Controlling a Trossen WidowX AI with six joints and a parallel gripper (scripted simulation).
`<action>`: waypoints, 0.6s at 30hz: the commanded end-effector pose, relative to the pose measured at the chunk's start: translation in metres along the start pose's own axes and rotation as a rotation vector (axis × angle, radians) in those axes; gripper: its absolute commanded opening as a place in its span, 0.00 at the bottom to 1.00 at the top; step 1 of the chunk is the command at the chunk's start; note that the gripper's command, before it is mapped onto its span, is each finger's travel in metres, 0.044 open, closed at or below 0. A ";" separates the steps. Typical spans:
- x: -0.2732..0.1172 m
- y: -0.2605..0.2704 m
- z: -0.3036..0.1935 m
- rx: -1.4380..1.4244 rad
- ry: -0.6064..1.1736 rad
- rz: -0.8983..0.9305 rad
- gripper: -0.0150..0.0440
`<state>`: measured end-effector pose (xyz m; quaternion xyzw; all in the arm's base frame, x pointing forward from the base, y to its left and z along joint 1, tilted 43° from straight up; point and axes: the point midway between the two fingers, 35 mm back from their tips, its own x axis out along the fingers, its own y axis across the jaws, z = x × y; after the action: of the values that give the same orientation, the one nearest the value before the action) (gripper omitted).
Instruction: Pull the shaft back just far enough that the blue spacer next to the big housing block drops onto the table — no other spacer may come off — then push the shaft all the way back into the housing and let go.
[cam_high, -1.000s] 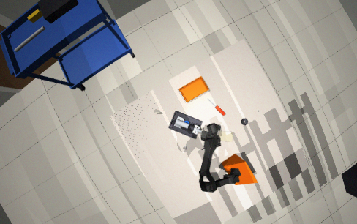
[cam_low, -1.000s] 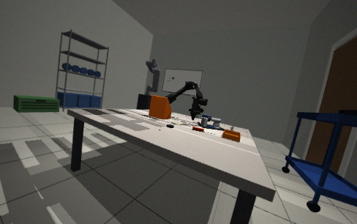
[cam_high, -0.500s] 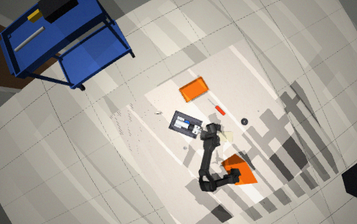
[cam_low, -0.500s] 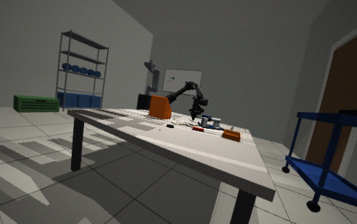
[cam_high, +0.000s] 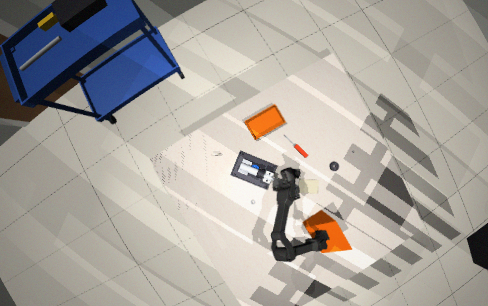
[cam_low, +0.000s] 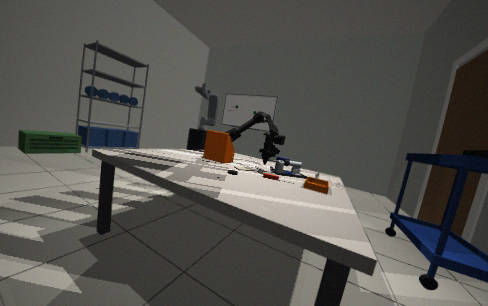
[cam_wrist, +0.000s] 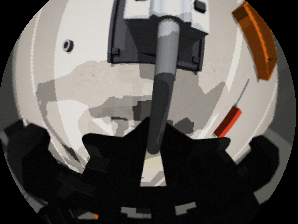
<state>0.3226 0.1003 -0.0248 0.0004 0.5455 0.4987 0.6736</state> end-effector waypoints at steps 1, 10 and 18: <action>-0.001 -0.001 0.004 -0.002 -0.006 -0.003 0.25; -0.001 -0.001 0.008 -0.002 -0.006 -0.003 0.25; -0.001 -0.001 0.011 -0.002 -0.006 -0.003 0.25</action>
<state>0.3275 0.1039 -0.0221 0.0002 0.5460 0.4983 0.6735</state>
